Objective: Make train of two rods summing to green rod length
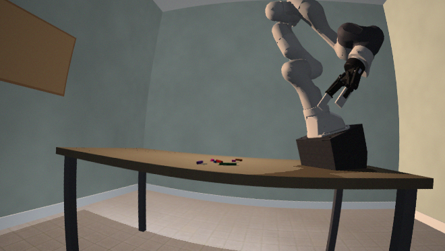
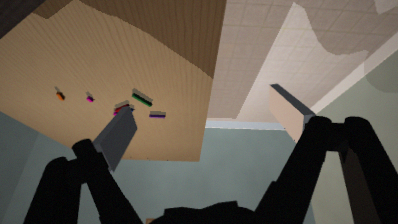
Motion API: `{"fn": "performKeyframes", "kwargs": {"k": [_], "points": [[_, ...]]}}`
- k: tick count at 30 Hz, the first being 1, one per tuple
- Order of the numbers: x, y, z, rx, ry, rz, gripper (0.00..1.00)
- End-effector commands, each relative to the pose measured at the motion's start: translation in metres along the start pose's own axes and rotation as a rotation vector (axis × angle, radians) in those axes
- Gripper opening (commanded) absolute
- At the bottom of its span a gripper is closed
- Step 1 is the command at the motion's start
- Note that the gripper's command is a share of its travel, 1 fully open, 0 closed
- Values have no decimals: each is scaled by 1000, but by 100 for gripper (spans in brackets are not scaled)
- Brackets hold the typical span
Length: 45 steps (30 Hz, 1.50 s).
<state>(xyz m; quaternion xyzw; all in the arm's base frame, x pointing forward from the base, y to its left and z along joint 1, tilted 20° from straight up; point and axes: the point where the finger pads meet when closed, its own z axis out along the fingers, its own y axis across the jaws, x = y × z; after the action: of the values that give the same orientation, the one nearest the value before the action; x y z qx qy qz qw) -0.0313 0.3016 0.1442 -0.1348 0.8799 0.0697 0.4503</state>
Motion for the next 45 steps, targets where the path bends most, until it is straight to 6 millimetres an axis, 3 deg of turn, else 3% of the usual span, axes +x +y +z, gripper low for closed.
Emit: {"fn": "performKeyframes", "kwargs": {"k": [1, 26, 34, 45], "points": [[0, 0, 0, 0, 0, 0, 100], [-4, 1, 3, 24, 7, 39, 100], [-17, 5, 11, 101, 26, 163, 100], [-57, 12, 38, 310, 58, 502, 100]]}}
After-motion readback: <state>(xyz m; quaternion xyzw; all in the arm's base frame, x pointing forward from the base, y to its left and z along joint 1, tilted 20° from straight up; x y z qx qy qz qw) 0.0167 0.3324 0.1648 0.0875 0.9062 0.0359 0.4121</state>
